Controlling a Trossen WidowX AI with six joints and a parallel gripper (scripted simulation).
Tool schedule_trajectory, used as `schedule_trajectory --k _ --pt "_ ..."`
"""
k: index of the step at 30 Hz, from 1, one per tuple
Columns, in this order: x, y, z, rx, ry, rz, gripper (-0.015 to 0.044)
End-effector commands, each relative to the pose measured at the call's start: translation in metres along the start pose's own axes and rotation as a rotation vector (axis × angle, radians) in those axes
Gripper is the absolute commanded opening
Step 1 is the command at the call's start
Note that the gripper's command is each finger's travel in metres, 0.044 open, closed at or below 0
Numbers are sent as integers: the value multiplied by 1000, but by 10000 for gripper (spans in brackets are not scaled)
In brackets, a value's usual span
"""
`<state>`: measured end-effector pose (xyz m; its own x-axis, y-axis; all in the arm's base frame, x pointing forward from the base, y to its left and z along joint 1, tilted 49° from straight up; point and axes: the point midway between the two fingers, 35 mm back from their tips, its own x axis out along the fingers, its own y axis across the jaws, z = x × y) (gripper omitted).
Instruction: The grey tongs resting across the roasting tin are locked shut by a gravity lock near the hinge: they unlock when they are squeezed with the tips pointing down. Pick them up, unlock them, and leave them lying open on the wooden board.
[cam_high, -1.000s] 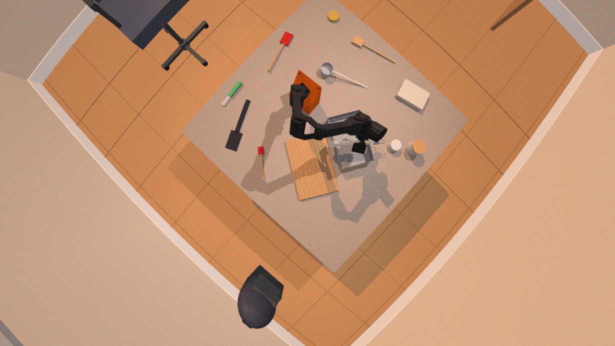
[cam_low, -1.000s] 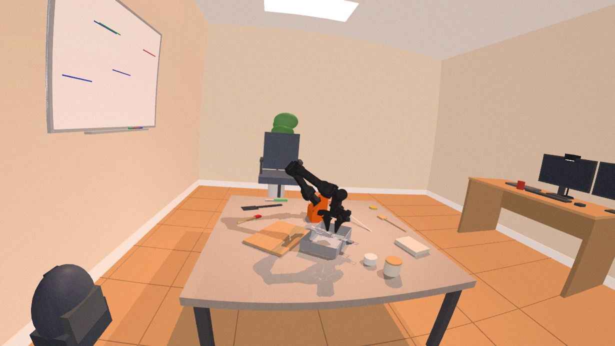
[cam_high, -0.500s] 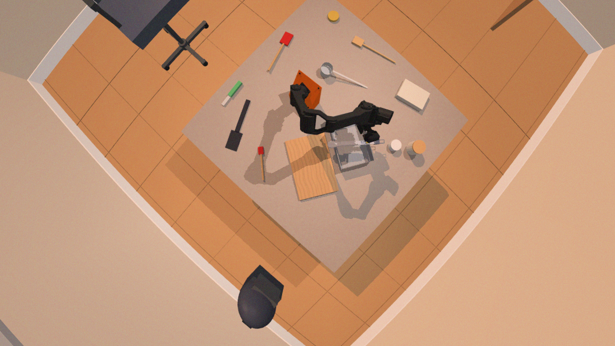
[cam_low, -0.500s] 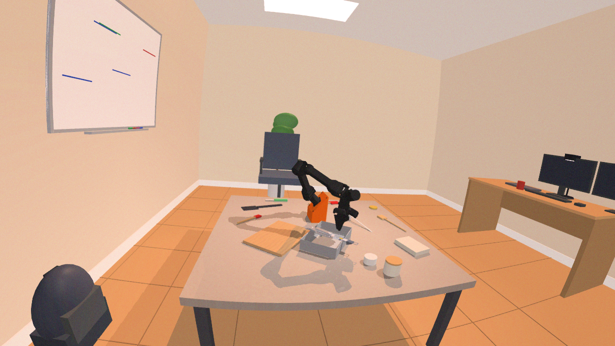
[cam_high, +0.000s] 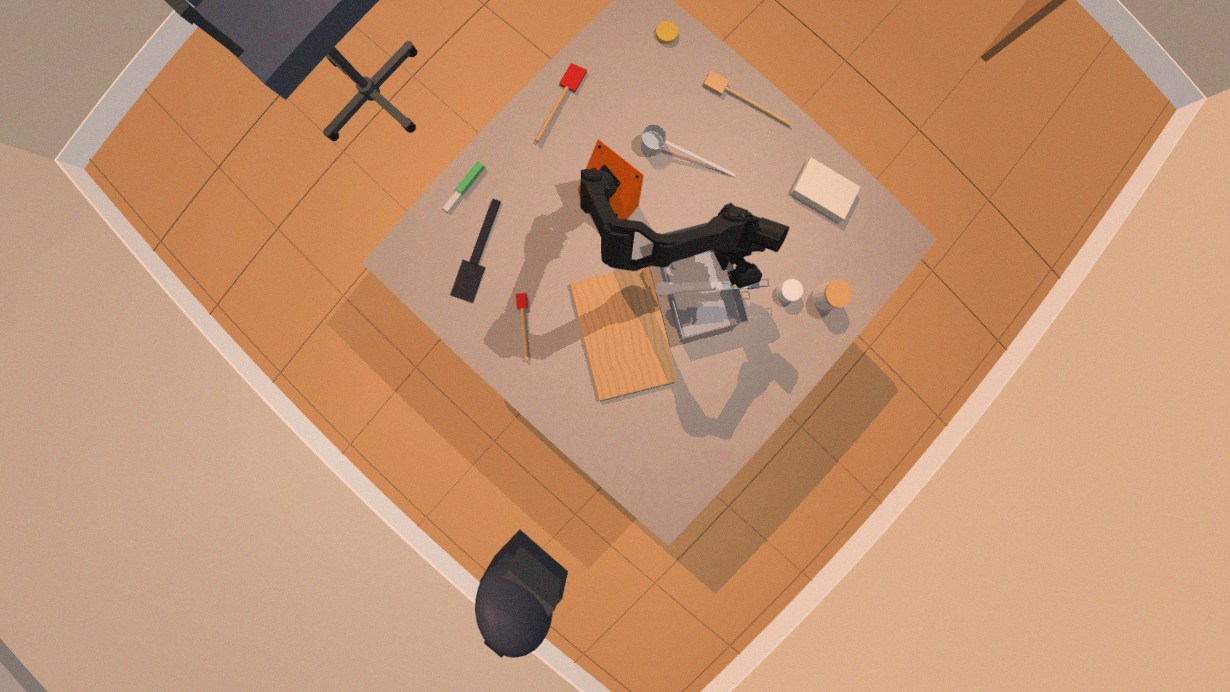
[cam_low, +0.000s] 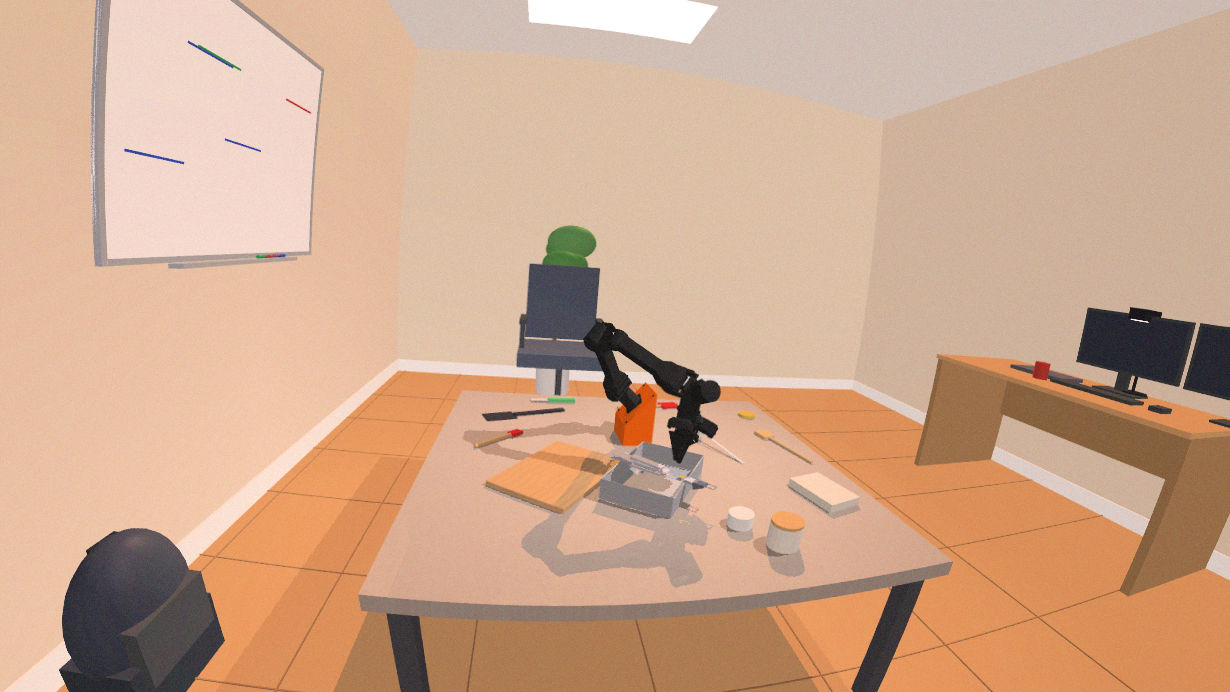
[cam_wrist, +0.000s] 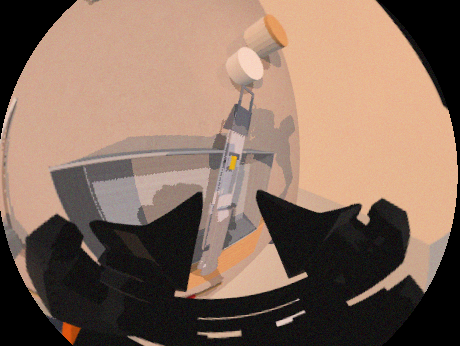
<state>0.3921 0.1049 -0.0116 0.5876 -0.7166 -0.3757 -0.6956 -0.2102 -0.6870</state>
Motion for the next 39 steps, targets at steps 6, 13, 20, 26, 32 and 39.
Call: schedule_trajectory --k 6,13,20,26,32,39 --pt "16 0 2 0 -1 6 260" --pt "27 0 3 0 -2 8 260" --pt "39 0 3 0 -2 7 260" --pt "48 -1 2 0 -1 6 260" --pt "58 -1 1 0 0 4 260" --pt "69 -1 -1 -1 3 -1 260"
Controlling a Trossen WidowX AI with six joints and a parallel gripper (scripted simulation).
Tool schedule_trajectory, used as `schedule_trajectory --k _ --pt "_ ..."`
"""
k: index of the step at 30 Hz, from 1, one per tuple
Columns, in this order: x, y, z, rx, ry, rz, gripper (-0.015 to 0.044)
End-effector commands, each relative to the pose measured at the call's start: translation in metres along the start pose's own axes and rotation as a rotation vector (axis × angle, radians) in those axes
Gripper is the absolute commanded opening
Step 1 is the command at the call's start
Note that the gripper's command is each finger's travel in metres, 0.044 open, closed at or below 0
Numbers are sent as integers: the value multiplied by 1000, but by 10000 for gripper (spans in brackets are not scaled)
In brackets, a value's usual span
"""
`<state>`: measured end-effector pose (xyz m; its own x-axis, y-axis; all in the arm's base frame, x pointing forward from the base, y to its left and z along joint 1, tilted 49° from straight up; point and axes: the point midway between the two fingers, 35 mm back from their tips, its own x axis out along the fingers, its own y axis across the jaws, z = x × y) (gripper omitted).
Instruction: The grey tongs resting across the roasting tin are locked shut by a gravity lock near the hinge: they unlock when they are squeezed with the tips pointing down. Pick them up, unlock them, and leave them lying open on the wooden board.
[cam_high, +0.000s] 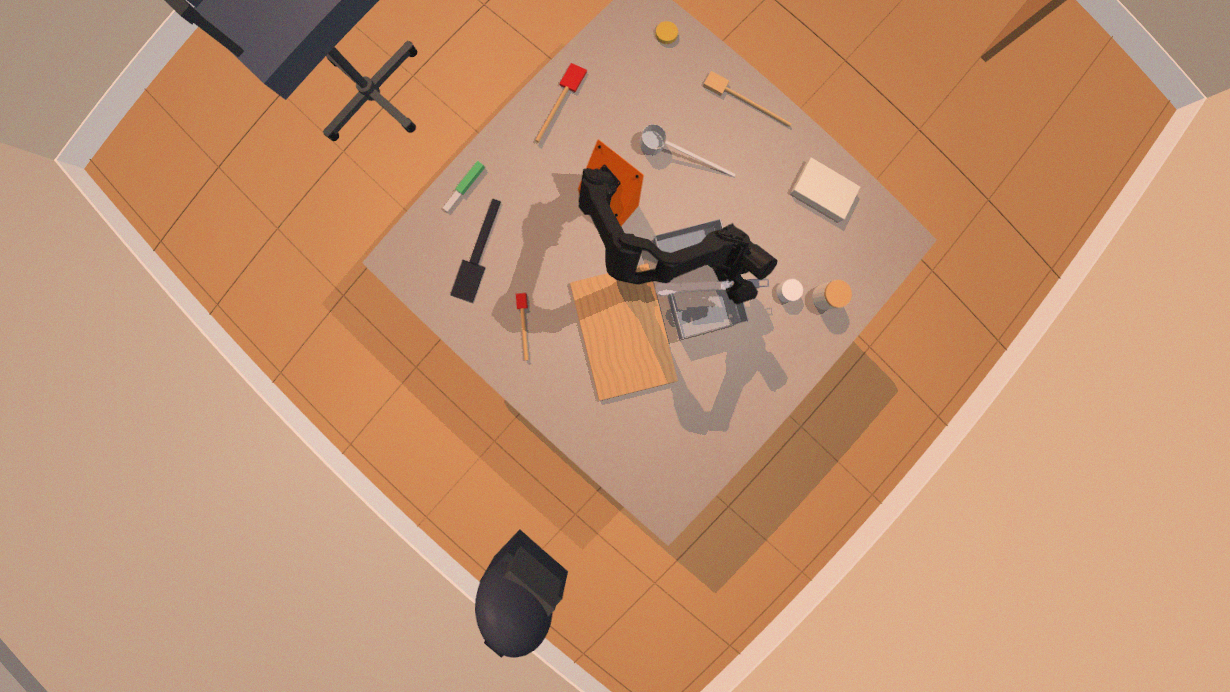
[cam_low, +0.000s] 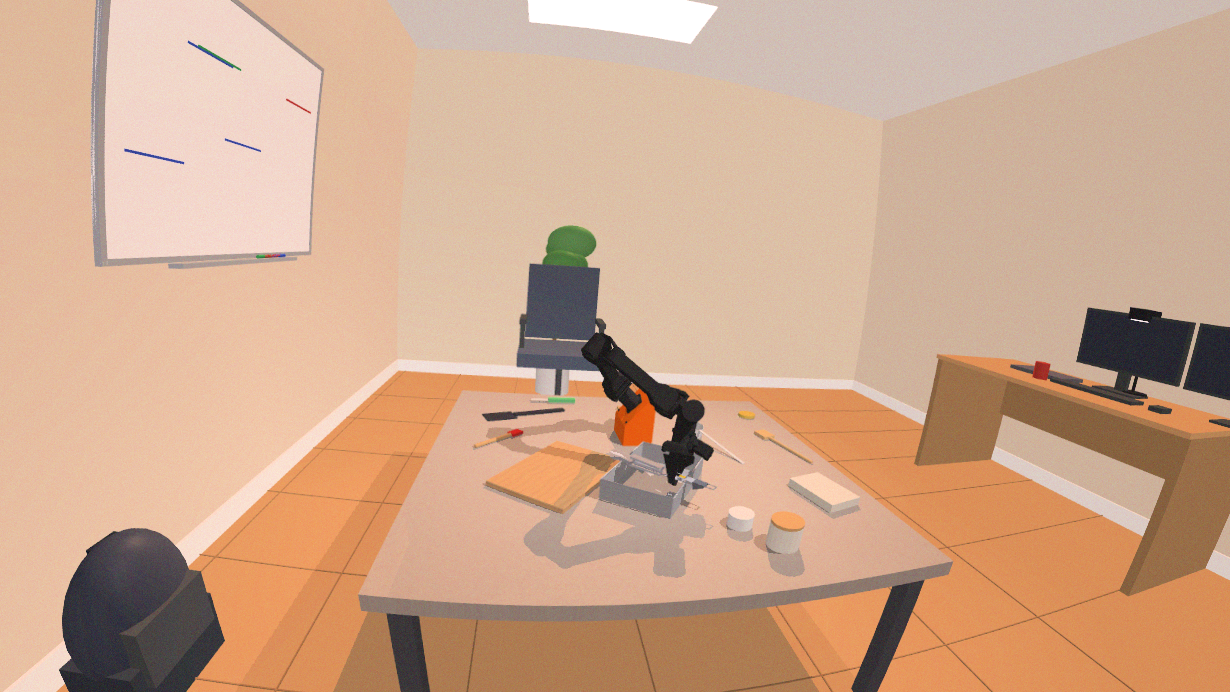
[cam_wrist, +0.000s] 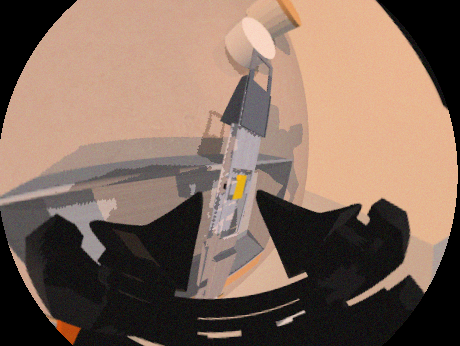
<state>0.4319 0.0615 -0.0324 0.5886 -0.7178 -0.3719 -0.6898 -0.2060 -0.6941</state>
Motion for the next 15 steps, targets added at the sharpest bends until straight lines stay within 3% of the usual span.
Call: schedule_trajectory --k 1,8,12,15 --pt "8 3 -1 -11 0 2 260" --pt "14 3 -3 -12 2 -1 260" --pt "11 1 -3 -2 5 -3 155" --pt "11 1 -3 -2 5 -3 135"
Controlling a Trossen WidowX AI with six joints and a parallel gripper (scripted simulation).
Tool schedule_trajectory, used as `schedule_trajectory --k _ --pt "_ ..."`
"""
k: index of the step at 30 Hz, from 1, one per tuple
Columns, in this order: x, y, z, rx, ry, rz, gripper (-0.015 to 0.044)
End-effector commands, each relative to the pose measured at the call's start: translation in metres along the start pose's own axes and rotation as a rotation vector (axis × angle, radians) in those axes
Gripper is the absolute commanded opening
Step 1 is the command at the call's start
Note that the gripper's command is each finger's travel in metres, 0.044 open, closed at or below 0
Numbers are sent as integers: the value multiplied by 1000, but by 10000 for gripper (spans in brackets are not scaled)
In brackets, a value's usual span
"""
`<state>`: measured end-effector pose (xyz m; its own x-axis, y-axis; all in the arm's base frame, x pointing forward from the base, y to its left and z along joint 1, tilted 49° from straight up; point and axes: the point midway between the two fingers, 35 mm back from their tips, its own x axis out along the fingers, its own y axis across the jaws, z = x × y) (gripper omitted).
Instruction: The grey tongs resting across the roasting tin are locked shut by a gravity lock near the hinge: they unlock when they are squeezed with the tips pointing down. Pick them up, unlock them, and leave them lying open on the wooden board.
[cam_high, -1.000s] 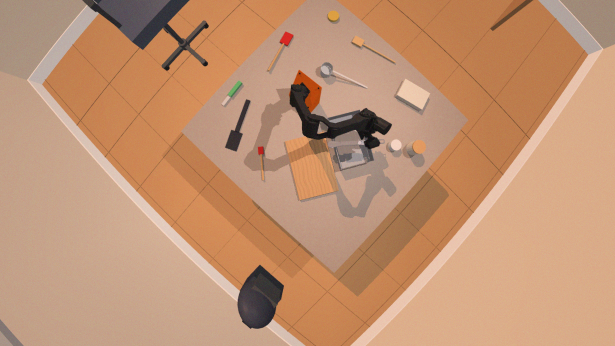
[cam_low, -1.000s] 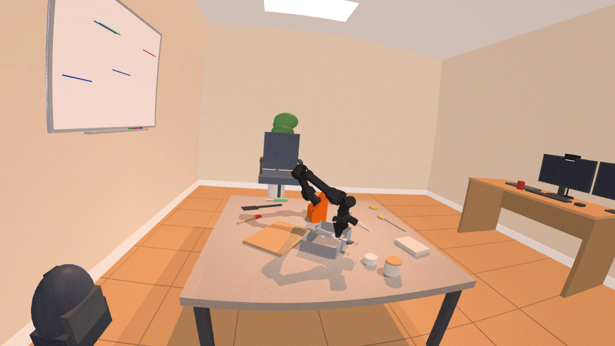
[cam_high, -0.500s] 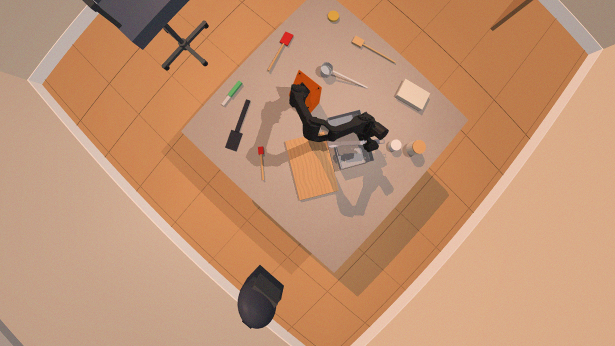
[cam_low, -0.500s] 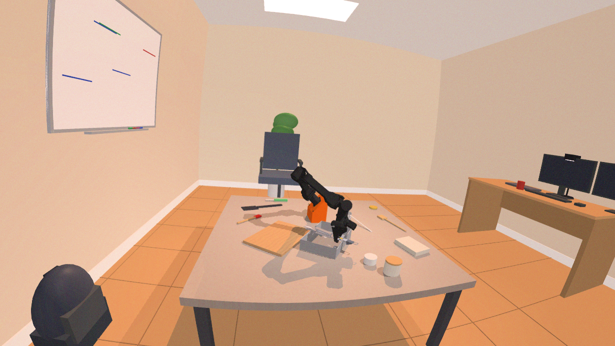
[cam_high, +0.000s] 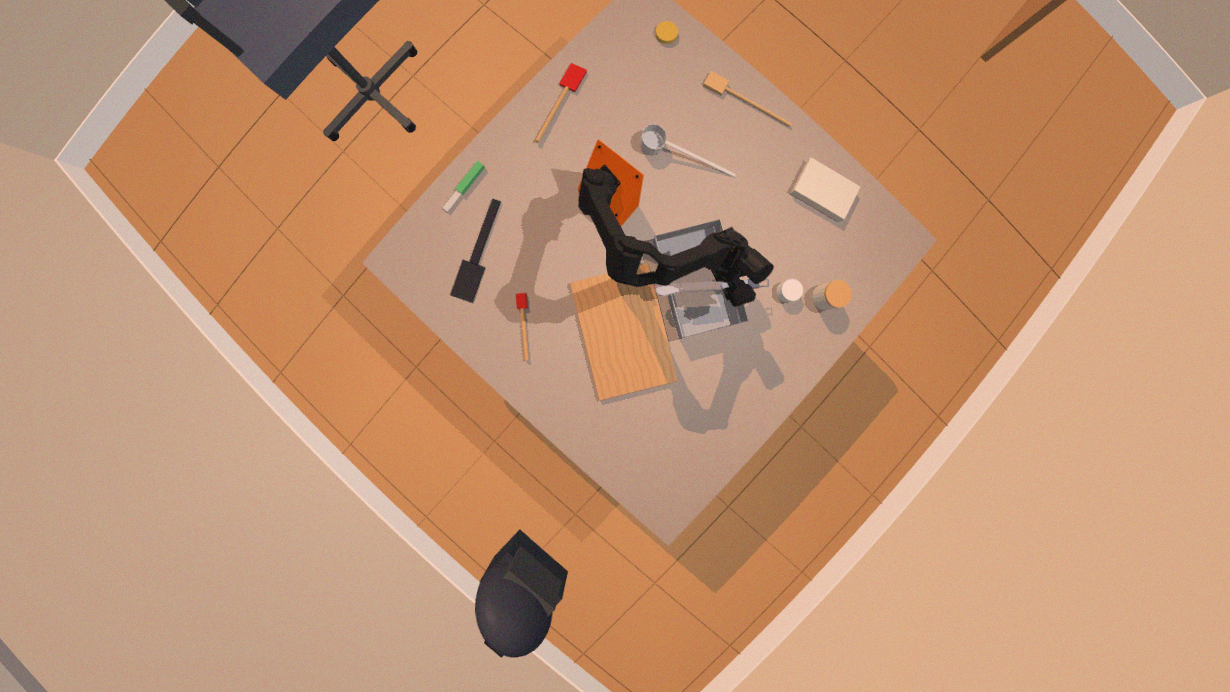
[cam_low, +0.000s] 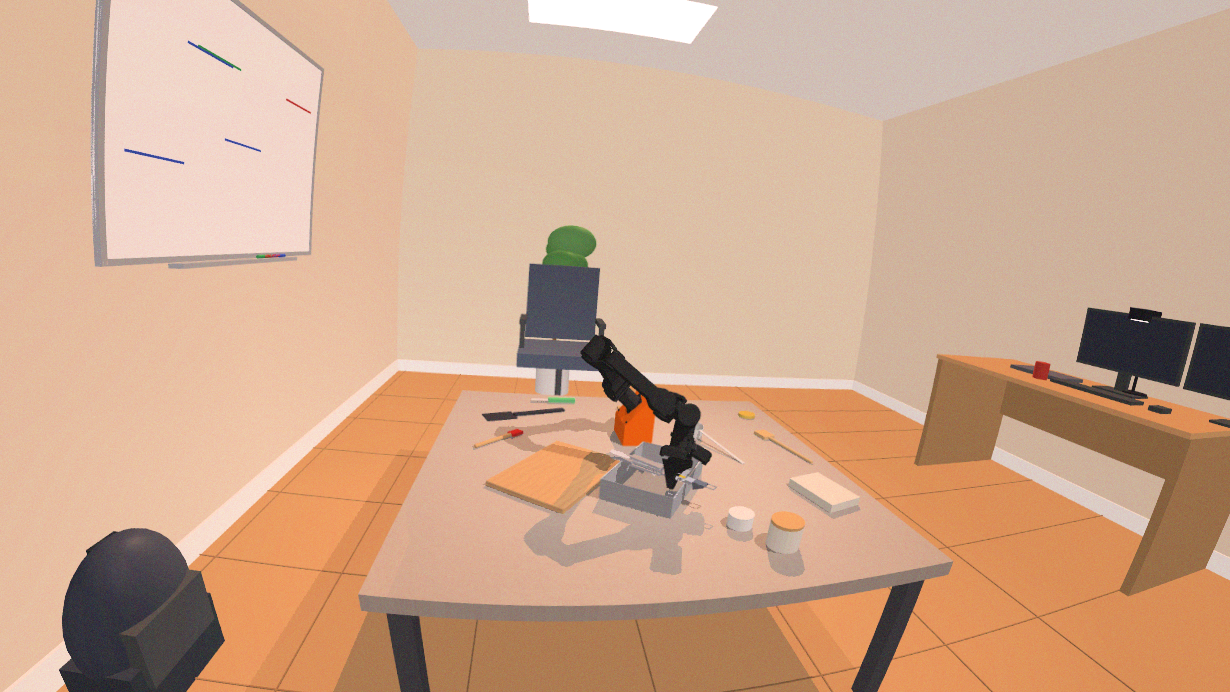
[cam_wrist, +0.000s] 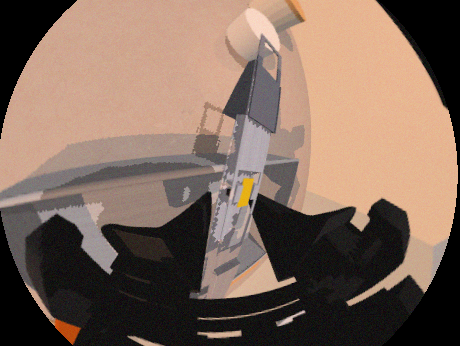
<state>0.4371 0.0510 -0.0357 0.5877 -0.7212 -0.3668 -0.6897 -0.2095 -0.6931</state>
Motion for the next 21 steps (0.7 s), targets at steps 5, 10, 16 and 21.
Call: schedule_trajectory --k 5,10,16,21 --pt "-1 0 0 1 -1 0 102" --pt "-1 0 0 1 -1 0 68" --pt "-1 0 0 1 -1 0 9" --pt "-2 -1 1 1 -1 0 -122"
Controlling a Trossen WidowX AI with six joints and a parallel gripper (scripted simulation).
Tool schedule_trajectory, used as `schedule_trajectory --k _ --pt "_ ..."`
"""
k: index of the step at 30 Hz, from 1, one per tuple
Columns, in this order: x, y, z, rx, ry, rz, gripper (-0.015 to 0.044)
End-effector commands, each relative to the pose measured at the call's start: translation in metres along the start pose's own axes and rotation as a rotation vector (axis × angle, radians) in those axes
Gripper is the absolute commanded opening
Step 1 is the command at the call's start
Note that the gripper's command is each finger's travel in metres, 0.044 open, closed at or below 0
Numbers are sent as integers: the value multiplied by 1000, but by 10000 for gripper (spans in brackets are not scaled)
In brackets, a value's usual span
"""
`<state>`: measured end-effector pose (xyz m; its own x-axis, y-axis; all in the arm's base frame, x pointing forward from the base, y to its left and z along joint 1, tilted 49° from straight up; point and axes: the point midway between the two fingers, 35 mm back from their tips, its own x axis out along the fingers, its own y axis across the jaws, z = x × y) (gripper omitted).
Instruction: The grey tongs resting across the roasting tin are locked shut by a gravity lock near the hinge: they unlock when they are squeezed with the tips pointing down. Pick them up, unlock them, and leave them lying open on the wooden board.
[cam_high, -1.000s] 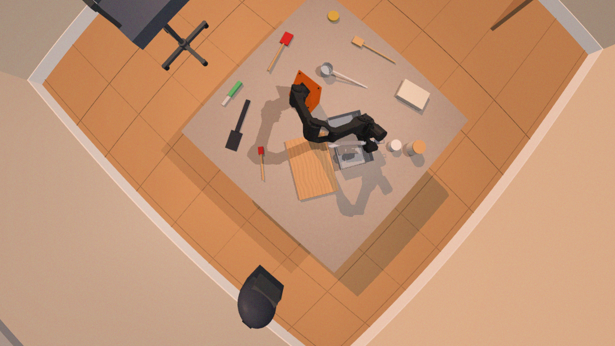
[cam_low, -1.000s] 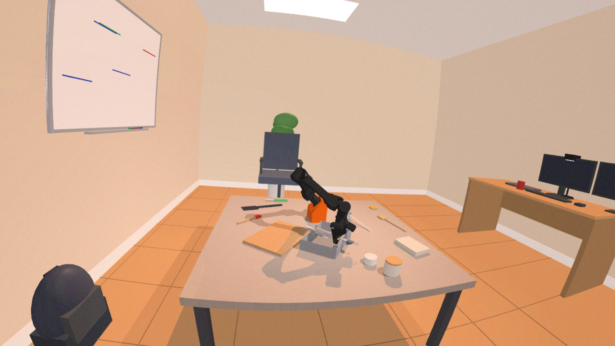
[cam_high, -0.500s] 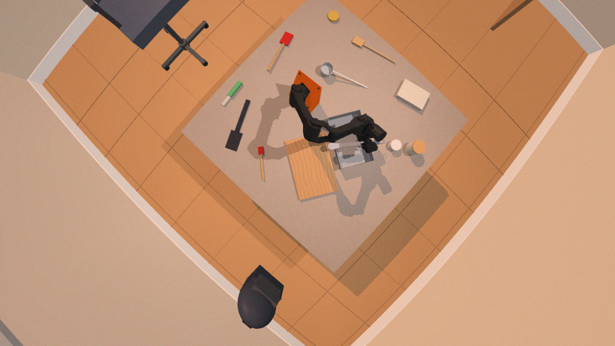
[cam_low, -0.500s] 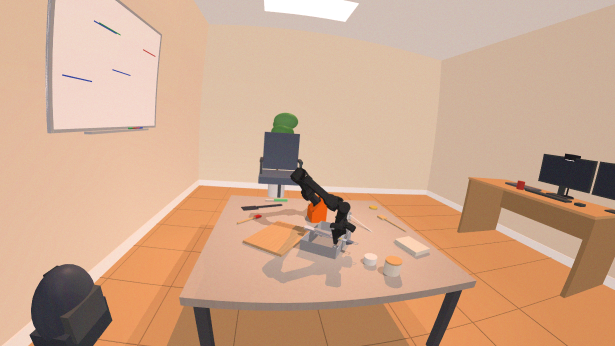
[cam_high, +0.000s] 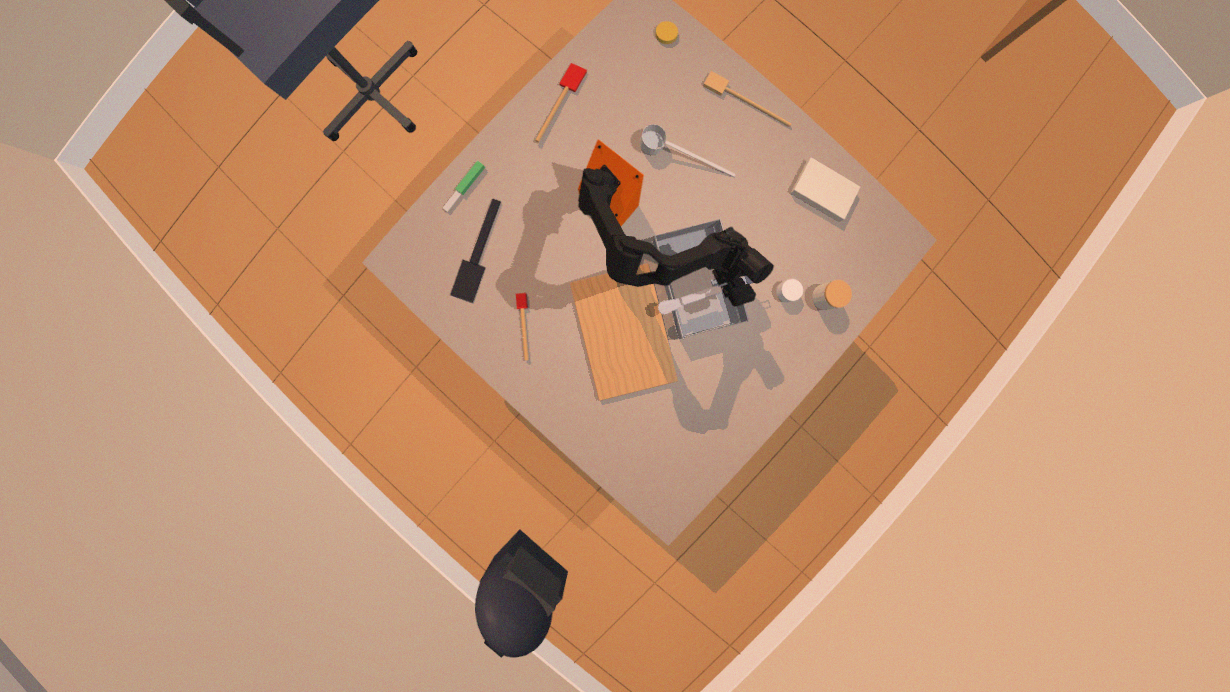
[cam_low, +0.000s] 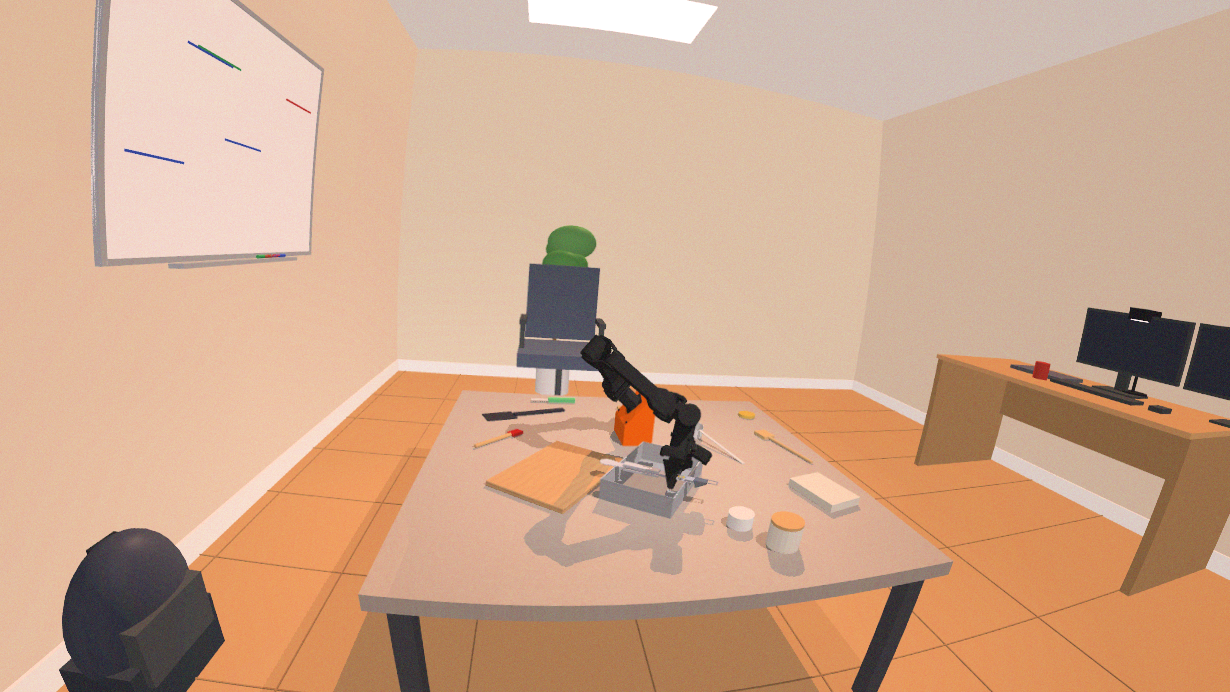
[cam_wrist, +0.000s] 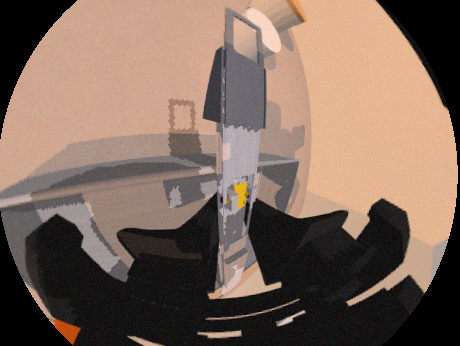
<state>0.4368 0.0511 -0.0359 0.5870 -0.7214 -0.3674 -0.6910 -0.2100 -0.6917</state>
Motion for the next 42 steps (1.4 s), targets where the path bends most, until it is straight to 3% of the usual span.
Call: schedule_trajectory --k 1,10,28,42 --pt "-5 -4 1 2 -2 1 -149" --pt "-67 -39 0 -5 -6 2 -150" --pt "-67 -39 2 0 -10 13 -150" --pt "-62 -38 12 78 -37 173 -150"
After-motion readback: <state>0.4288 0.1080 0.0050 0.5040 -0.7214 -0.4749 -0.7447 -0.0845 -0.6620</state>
